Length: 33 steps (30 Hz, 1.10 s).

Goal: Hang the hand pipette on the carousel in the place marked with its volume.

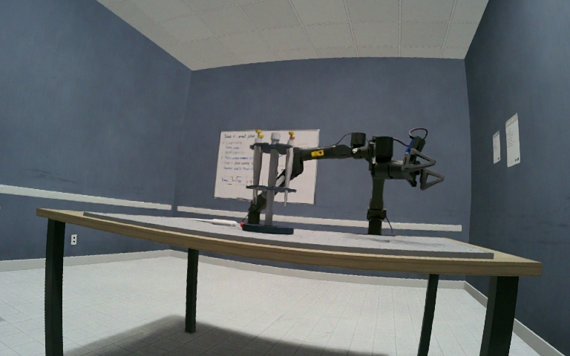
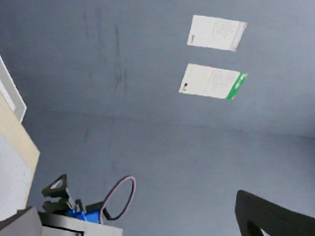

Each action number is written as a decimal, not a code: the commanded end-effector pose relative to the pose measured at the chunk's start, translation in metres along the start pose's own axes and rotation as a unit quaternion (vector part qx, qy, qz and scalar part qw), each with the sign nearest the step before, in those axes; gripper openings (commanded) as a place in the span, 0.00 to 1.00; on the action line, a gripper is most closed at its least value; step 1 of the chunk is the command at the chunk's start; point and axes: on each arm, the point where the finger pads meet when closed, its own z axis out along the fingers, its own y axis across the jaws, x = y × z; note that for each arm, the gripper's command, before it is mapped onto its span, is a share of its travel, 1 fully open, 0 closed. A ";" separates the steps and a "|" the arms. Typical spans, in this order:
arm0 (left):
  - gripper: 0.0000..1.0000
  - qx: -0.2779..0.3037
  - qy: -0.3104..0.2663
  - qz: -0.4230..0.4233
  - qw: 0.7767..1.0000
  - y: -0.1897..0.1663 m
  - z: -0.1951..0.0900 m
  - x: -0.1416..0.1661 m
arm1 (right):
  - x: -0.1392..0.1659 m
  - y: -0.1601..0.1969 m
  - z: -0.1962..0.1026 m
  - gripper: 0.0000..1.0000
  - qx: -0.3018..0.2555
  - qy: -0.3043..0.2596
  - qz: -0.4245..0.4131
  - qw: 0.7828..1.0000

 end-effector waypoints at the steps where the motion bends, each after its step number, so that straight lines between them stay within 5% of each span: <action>1: 1.00 0.002 -0.005 -0.008 1.000 -0.002 -0.001 -0.008 | 0.004 -0.009 -0.003 1.00 0.007 0.001 0.006 1.000; 17: 1.00 0.002 -0.005 -0.008 1.000 -0.002 -0.001 -0.008 | 0.004 -0.009 -0.003 1.00 0.007 0.001 0.006 1.000; 33: 1.00 0.002 -0.007 -0.008 1.000 0.024 0.034 -0.049 | 0.021 -0.024 -0.053 1.00 0.011 0.001 0.011 1.000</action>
